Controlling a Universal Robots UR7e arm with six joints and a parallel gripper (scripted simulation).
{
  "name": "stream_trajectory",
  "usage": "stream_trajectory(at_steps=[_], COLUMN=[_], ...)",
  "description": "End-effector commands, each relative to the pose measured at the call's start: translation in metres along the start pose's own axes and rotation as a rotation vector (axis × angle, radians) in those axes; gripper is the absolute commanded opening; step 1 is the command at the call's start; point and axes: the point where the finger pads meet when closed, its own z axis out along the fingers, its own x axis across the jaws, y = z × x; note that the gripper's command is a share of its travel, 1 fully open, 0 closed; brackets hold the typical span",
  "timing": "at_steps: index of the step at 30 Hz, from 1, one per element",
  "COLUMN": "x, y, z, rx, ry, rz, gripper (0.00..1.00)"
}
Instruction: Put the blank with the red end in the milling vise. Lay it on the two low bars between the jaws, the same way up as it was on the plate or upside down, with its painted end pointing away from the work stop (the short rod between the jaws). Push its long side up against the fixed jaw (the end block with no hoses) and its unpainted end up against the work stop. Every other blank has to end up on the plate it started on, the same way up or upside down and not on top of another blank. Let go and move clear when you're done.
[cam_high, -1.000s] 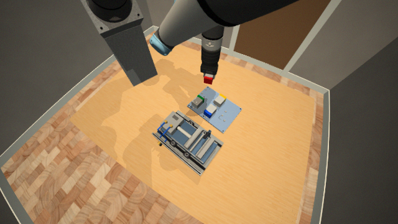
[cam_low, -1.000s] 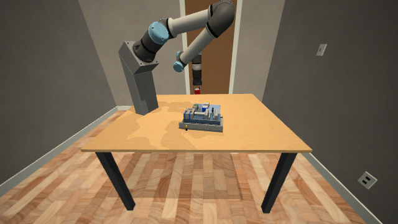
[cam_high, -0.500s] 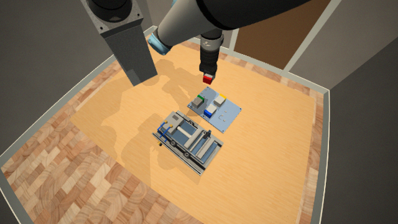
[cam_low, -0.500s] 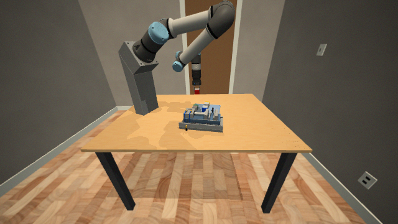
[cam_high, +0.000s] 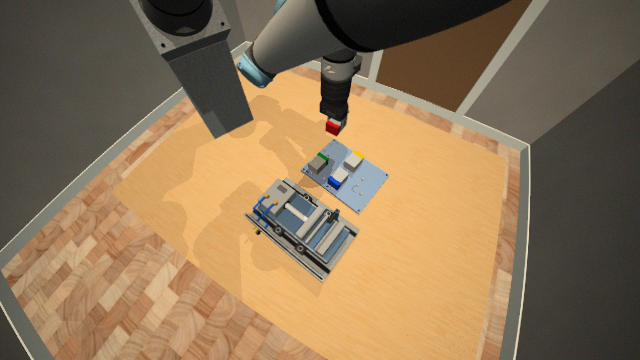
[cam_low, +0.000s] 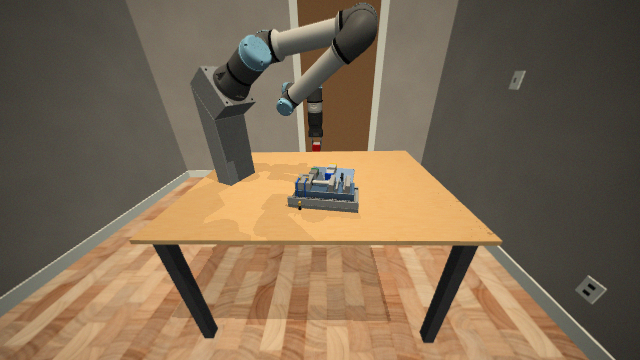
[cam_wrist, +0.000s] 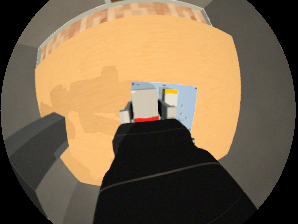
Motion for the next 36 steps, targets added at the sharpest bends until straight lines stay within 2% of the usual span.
stream_trajectory(at_steps=[1,10,15,27,32,36], x=[0.0,0.0,0.022,0.022,0.042,0.042], y=[0.0,0.0,0.045,0.045,0.089,0.089], z=[0.0,0.0,0.001,0.001,0.002,0.002], rx=[-0.001,-0.001,-0.001,-0.001,-0.001,-0.001], ry=[0.001,0.001,0.001,0.001,0.001,0.001], rz=[0.054,0.054,0.054,0.054,0.054,0.054], gripper=[0.0,0.0,0.0,0.0,0.0,0.0])
